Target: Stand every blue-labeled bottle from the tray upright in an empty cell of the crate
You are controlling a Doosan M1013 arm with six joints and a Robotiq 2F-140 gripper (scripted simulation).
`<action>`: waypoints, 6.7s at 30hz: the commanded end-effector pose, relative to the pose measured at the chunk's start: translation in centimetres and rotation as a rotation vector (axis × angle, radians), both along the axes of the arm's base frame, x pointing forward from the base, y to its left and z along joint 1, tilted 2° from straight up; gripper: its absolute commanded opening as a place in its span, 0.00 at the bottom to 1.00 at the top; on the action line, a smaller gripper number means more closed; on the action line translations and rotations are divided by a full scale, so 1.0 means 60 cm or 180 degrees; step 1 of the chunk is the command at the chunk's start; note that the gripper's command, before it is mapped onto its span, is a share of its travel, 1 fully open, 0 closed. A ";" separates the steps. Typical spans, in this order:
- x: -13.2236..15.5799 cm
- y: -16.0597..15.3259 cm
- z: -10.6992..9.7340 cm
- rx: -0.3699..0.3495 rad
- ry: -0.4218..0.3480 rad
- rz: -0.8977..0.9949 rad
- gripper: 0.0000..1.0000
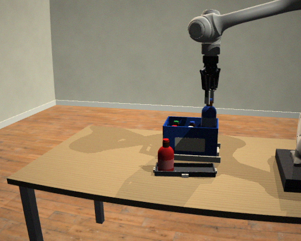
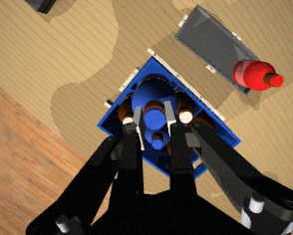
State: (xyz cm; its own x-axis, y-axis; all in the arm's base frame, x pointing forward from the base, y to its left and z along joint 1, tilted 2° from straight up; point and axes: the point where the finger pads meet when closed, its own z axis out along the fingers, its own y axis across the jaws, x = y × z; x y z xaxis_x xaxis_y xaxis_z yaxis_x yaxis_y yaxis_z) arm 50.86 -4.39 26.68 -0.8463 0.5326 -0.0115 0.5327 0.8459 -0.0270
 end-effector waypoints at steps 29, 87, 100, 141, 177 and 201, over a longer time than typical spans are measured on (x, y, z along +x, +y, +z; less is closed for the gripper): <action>0.000 0.000 -0.010 0.0001 0.0000 0.0000 0.00; 0.000 -0.001 -0.041 0.0001 0.0000 0.0000 0.00; 0.000 -0.002 -0.066 0.0001 0.0000 0.0000 0.00; 0.000 -0.002 -0.077 0.0001 0.0000 0.0000 0.00; 0.000 -0.003 -0.089 0.0001 0.0000 0.0000 0.00; -0.001 -0.004 -0.131 0.0001 0.0000 0.0000 0.00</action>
State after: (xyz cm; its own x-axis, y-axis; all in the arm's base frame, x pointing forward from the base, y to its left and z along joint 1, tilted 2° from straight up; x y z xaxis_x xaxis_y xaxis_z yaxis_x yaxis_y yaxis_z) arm 50.83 -4.62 18.95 -0.8463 0.5326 -0.0115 0.5327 0.8459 -0.0271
